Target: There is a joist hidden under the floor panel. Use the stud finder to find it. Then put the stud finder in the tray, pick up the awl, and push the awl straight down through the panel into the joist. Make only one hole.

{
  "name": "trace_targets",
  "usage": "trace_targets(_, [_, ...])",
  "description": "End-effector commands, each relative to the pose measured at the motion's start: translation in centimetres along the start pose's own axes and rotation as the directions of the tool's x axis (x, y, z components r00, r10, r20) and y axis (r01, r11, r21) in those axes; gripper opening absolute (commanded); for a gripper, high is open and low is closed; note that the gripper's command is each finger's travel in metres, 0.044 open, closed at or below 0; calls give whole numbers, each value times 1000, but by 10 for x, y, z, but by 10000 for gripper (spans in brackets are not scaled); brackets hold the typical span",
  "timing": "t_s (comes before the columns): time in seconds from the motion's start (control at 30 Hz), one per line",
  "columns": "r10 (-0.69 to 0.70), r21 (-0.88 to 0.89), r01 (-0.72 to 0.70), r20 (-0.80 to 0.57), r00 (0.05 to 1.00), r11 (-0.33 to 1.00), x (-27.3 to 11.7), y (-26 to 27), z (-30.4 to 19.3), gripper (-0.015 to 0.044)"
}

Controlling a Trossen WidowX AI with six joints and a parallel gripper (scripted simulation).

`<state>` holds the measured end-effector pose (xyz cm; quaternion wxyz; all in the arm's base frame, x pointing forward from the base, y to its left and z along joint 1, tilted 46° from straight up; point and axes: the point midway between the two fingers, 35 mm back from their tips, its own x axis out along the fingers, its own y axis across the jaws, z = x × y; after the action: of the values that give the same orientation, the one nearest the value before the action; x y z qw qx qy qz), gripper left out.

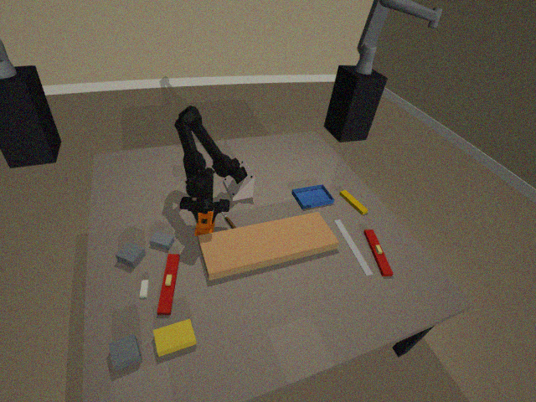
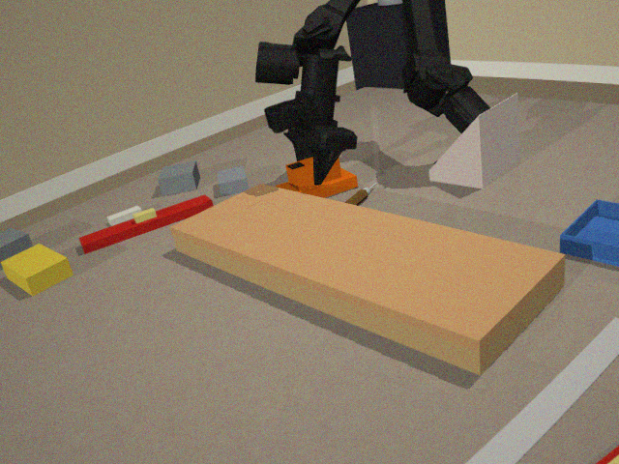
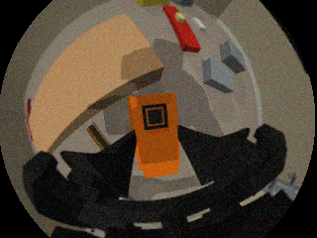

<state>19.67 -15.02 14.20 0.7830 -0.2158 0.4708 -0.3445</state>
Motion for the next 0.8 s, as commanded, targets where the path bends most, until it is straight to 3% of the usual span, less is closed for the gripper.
trace_targets(0.0, [5,-5,-5,2,1000,1000,0,1,0,248])
trace_targets(0.43, [5,-5,-5,2,1000,1000,0,1,0,162])
trace_targets(0.63, [17,0,-17,-8,1000,1000,-10,4,5,4])
trace_targets(0.77, [27,3,-27,-18,999,1000,-23,7,9,0])
